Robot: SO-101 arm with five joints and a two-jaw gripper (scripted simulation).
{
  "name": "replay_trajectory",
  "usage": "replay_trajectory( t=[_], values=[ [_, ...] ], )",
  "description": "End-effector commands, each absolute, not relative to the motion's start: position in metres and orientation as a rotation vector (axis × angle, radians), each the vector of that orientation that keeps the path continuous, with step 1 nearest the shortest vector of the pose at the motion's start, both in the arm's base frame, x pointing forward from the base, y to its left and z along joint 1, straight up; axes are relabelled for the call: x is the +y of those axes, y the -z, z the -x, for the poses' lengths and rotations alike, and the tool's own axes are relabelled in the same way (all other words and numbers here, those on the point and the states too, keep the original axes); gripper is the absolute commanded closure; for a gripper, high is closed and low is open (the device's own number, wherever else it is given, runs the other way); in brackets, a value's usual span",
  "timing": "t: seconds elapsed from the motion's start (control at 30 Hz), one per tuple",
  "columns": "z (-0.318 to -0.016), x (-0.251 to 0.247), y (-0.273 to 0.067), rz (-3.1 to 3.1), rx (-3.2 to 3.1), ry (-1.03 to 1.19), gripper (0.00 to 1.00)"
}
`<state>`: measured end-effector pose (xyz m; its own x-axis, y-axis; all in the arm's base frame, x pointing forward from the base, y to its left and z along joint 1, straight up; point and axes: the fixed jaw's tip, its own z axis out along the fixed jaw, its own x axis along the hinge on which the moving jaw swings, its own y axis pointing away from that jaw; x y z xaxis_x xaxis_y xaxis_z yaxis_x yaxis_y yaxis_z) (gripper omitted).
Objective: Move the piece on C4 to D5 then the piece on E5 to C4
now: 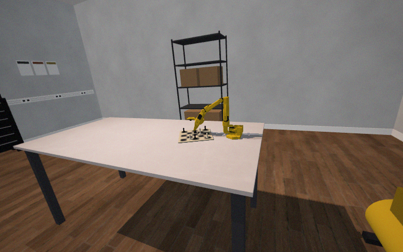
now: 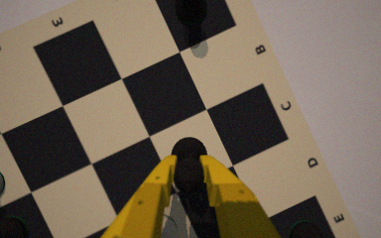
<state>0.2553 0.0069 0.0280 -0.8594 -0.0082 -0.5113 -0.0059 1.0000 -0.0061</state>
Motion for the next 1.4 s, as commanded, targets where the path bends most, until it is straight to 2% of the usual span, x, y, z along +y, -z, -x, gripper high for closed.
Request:
replay_trajectory(
  t=[0.0, 0.67, 1.37],
  values=[
    [-0.256, 0.005, -0.031, -0.005, 2.591, 0.005, 1.00],
    [-0.256, 0.005, -0.034, -0.005, 2.591, 0.007, 1.00],
    [-0.256, 0.003, -0.067, -0.006, 2.591, 0.011, 1.00]
  ],
)
